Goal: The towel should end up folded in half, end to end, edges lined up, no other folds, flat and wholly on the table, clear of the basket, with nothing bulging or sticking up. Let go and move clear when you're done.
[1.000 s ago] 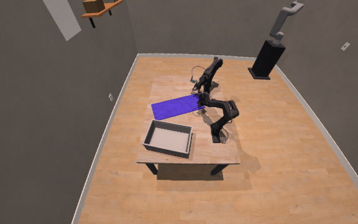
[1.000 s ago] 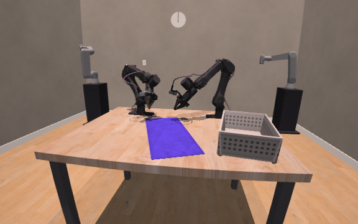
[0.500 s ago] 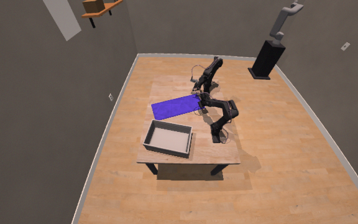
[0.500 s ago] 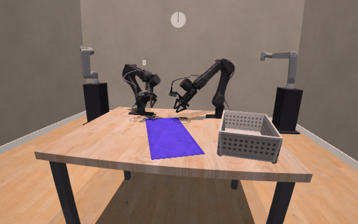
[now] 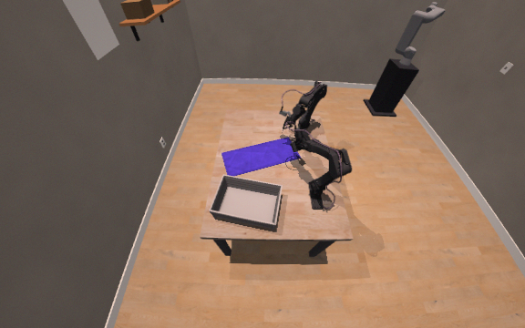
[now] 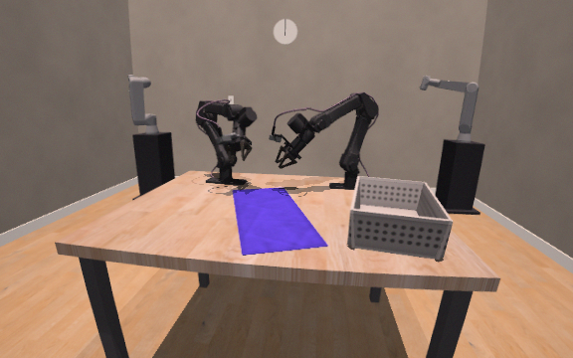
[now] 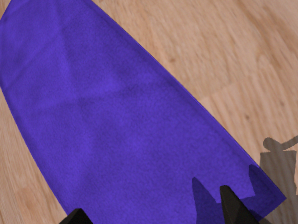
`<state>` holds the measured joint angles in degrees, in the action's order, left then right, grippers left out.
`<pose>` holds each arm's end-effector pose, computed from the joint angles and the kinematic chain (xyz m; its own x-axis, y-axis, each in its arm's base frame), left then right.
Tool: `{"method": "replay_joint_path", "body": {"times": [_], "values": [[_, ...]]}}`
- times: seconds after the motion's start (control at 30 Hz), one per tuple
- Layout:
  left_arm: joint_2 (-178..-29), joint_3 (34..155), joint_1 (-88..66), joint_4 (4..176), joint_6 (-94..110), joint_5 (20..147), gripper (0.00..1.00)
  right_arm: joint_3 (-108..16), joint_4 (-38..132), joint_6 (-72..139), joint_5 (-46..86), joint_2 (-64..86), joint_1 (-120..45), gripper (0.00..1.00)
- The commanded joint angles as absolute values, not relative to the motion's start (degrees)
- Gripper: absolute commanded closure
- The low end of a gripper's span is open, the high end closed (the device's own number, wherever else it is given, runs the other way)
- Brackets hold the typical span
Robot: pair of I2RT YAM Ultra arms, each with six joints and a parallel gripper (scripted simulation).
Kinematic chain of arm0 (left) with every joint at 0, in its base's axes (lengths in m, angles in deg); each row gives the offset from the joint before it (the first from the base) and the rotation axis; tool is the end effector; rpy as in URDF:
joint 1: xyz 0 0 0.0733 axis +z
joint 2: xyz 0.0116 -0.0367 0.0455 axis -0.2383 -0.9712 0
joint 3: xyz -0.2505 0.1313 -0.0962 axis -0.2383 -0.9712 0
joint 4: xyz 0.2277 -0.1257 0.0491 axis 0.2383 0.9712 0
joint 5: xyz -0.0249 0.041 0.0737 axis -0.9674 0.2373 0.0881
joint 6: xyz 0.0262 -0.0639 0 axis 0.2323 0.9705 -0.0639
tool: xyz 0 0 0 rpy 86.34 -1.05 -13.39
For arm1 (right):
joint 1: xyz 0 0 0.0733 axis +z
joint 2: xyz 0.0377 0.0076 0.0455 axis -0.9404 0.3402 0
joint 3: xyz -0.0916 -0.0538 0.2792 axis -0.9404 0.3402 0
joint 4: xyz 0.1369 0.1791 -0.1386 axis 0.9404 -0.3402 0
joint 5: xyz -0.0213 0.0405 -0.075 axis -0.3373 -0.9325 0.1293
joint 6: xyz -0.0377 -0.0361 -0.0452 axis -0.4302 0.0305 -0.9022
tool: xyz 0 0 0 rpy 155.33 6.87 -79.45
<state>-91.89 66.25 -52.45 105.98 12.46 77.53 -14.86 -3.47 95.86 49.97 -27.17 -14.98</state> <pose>0.1005 -0.2471 0.2404 -0.3959 0.6284 -0.6697 0.9086 0.3739 -0.1863 0.0958 0.0972 0.2673 -0.7709 0.2920 -0.5660 0.1480 0.9465 0.2868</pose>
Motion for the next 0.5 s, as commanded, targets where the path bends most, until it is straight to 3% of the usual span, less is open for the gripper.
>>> {"method": "replay_joint_path", "body": {"times": [0.0, 0.47], "values": [[-90.05, 69.67, -52.08, 110.46, 13.02, 77.89, 0.4, -17.48, -7.62, 95.6, 50.64, -25.95, -15.75, 0.4], [-90.97, 69.99, -52.03, 110.96, 12.96, 77.87, 0.4, -16.38, -7.08, 95.84, 50.2, -26.85, -15.14, 0.4]]}}
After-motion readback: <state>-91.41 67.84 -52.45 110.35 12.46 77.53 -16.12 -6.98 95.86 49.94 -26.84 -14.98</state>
